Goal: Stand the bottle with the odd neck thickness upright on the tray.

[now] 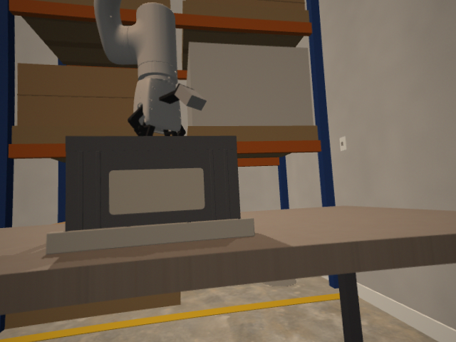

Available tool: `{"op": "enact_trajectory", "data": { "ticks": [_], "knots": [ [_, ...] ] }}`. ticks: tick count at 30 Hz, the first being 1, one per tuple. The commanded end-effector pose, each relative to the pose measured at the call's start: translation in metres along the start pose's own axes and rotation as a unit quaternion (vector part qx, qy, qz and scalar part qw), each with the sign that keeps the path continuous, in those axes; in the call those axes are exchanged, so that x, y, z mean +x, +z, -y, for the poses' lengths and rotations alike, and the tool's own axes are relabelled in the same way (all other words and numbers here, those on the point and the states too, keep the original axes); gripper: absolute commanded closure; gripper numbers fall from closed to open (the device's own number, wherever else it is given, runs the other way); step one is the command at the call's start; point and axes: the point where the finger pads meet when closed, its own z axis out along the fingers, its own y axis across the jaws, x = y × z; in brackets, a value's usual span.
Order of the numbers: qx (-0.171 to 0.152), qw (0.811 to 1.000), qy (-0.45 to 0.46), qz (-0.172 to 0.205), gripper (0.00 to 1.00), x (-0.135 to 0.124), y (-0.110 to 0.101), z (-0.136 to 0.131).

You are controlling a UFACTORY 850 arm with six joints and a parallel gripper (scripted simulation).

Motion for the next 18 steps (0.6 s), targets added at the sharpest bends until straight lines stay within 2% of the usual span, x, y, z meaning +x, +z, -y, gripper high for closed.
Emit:
{"op": "enact_trajectory", "data": {
  "ticks": [1, 18],
  "knots": [
    [0.001, 1.000, 0.000, 0.000, 0.35, 0.0004, 0.0034, 0.0005],
    [0.001, 1.000, 0.000, 0.000, 0.35, 0.0004, 0.0099, 0.0005]
  ]
}}
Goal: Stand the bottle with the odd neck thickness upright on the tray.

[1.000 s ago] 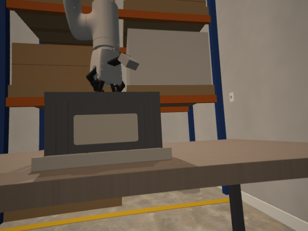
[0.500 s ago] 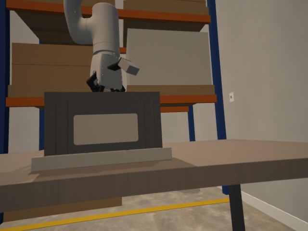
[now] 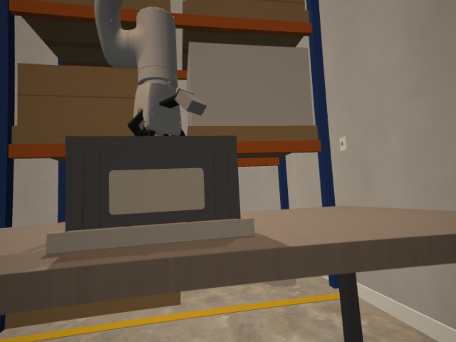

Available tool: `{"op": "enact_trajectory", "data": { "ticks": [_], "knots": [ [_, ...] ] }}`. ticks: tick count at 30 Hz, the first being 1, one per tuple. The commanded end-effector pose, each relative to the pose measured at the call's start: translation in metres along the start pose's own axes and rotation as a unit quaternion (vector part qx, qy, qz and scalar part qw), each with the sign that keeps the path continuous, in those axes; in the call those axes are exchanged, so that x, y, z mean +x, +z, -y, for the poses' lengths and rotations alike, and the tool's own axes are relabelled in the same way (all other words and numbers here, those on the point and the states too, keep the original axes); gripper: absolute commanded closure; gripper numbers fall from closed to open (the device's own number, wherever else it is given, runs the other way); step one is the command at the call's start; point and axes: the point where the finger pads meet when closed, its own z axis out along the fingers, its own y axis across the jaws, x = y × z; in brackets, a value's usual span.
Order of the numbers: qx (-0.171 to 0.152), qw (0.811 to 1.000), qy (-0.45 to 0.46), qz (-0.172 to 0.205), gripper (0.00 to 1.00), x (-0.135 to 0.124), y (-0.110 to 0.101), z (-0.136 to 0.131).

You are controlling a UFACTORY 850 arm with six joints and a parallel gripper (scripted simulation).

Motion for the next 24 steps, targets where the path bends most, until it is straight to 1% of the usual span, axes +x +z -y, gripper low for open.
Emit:
{"op": "enact_trajectory", "data": {
  "ticks": [1, 14, 15, 24],
  "knots": [
    [0.001, 1.000, 0.000, 0.000, 0.35, 0.0004, 0.0000, 0.0005],
    [0.001, 1.000, 0.000, 0.000, 0.35, 0.0004, 0.0000, 0.0005],
    [0.001, 1.000, 0.000, 0.000, 1.00, 0.0004, 0.0000, 0.0005],
    [0.001, 1.000, 0.000, 0.000, 1.00, 0.0004, 0.0000, 0.0005]
  ]
}}
